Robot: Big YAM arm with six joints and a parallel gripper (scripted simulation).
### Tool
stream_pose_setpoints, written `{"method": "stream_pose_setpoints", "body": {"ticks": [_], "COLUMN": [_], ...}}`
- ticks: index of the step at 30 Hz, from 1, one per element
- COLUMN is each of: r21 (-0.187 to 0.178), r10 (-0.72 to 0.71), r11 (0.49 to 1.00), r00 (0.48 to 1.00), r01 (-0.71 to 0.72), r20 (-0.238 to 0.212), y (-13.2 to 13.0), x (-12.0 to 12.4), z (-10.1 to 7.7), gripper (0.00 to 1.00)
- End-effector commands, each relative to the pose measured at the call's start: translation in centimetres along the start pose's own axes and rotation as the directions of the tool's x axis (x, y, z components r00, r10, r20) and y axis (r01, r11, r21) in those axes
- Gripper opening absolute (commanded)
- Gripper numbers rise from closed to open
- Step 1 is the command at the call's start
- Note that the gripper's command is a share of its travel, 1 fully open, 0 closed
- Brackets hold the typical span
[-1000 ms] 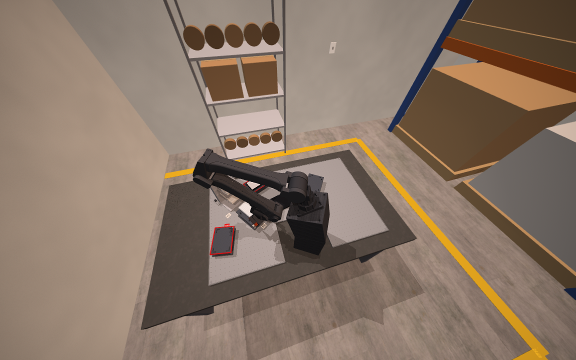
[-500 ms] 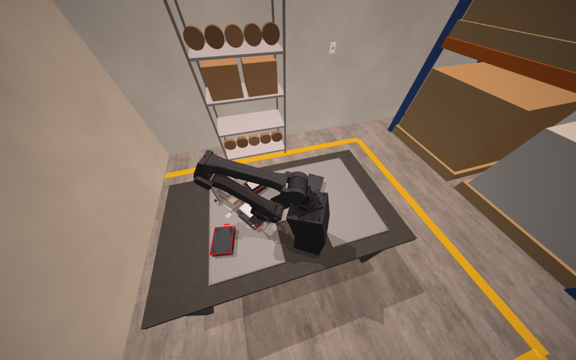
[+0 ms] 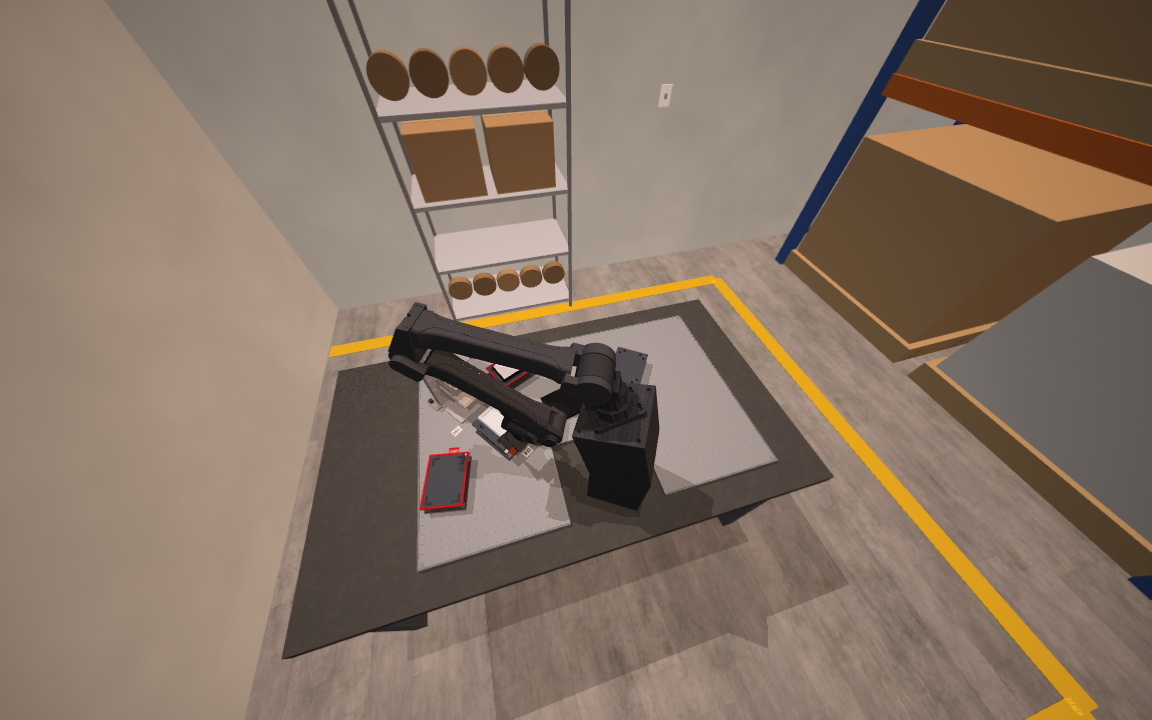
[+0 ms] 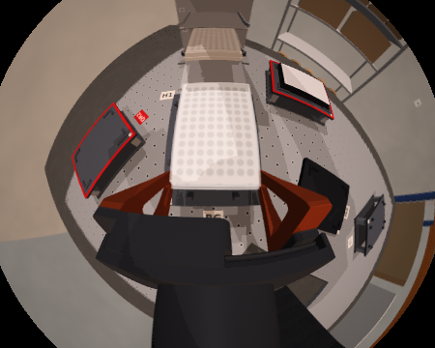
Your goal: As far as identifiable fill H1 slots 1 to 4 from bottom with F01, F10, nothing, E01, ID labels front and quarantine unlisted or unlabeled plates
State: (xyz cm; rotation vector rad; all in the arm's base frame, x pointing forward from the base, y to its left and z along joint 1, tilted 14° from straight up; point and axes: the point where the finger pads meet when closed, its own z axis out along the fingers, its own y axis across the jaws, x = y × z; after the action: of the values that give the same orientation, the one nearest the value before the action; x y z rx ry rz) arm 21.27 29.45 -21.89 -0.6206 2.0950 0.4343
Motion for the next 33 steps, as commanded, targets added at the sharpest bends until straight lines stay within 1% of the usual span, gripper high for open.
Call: {"method": "stream_pose_setpoints", "body": {"ticks": [1,2,3,5,9,13,16,19,20,23,25,27,30,33], "r21": [0.002,0.002,0.003,0.002,0.004,0.000,0.005,0.004,0.002,0.004,0.007,0.005,0.007,0.005], "r10": [0.006,0.006,0.005,0.007,0.004,0.009,0.004,0.005,0.008,0.006,0.003,0.006,0.004,0.006], "r11": [1.000,1.000,1.000,1.000,1.000,1.000,1.000,1.000,1.000,1.000,1.000,1.000,1.000,1.000], "r00": [1.000,1.000,1.000,1.000,1.000,1.000,1.000,1.000,1.000,1.000,1.000,1.000,1.000,1.000], "r01": [-0.006,-0.006,-0.004,-0.007,-0.004,-0.009,-0.004,-0.005,-0.008,-0.006,-0.003,-0.006,-0.004,-0.006], "r20": [-0.007,-0.007,-0.012,-0.007,-0.014,-0.002,-0.013,-0.011,-0.002,-0.008,-0.015,-0.008,-0.013,-0.008], "y": [-0.2,-0.2,-0.3,-0.2,-0.3,-0.1,-0.3,-0.3,-0.1,-0.2,-0.4,-0.2,-0.4,-0.3], "x": [0.5,0.5,0.3,0.5,0.8,0.6,1.1,1.1,0.7,1.2,1.4,1.3,1.5,1.5], "z": [-0.1,-0.1,-0.5,0.0,-0.1,0.4,0.2,0.4,0.5,0.6,0.4,0.8,0.6,1.0], "gripper": [0.86,0.86,0.86,0.86,0.86,0.86,0.86,0.86,0.86,0.86,0.86,0.86,0.86,0.86]}}
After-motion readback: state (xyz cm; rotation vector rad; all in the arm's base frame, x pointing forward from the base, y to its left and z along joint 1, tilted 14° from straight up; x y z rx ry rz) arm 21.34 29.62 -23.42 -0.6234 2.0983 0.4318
